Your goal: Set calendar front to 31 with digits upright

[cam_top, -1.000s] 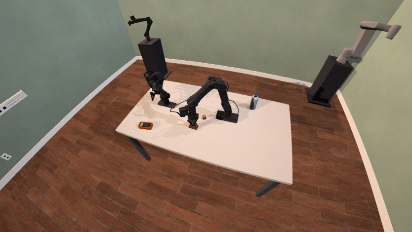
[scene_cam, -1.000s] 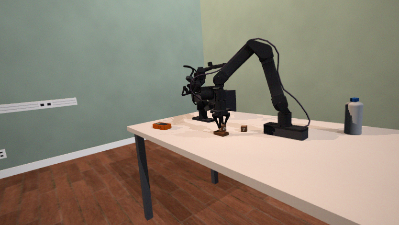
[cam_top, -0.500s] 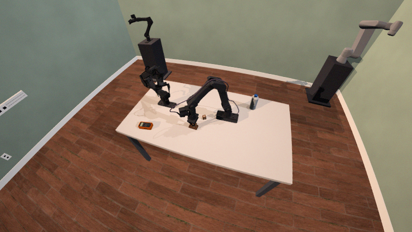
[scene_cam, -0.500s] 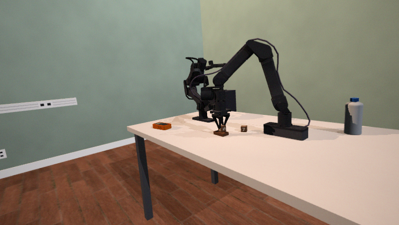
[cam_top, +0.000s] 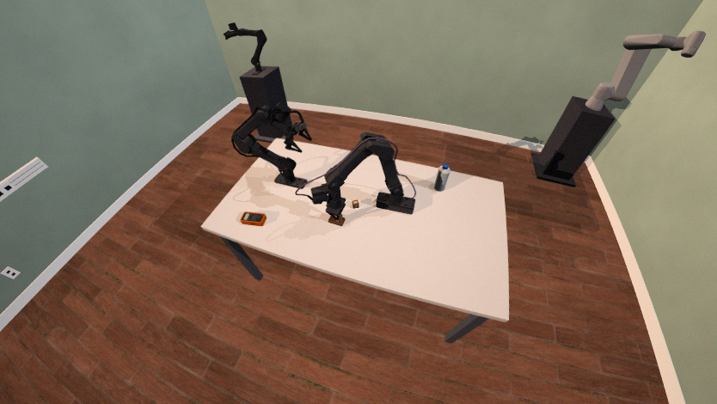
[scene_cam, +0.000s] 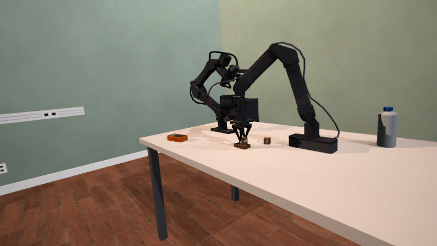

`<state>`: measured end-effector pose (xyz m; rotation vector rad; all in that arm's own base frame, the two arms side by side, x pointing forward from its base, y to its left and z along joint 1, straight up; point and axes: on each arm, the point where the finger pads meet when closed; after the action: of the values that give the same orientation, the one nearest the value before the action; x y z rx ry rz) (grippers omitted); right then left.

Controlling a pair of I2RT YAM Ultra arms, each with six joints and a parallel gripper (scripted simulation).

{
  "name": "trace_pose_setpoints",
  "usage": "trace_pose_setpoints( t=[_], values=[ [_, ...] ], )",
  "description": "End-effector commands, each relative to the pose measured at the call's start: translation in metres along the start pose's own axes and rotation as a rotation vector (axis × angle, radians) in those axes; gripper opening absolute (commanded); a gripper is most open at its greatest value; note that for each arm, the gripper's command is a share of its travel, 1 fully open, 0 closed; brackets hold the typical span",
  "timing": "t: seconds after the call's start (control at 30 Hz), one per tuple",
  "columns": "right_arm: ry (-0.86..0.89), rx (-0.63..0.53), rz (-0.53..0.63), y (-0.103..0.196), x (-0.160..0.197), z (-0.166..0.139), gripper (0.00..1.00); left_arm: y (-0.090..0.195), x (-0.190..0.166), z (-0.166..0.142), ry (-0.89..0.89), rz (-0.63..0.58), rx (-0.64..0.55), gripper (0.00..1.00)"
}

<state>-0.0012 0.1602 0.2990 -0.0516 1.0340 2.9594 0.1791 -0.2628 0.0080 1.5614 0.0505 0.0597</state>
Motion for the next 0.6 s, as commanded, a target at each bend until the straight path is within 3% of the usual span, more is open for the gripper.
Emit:
trace_pose_setpoints(
  t=[0.0,0.27,0.57],
  values=[
    [0.105,0.000,0.186,0.005,0.029,0.015,1.00,0.002,-0.001,0.003,-0.009,0.001,-0.010,0.26],
    [0.125,-0.004,0.220,0.007,0.035,0.024,1.00,0.002,-0.001,0.003,-0.009,0.001,-0.010,0.26],
    [0.009,-0.005,0.081,0.004,0.002,0.034,1.00,0.002,-0.001,0.003,-0.009,0.001,-0.010,0.26]
  ],
)
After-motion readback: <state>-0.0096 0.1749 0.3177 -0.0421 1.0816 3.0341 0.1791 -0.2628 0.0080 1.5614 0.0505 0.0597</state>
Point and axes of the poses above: on each arm, the point where the finger pads meet when closed, its own y axis back along the fingers, its own x axis across the jaws, z = x × y, and after that the axes turned 8 degrees about y, right-handed
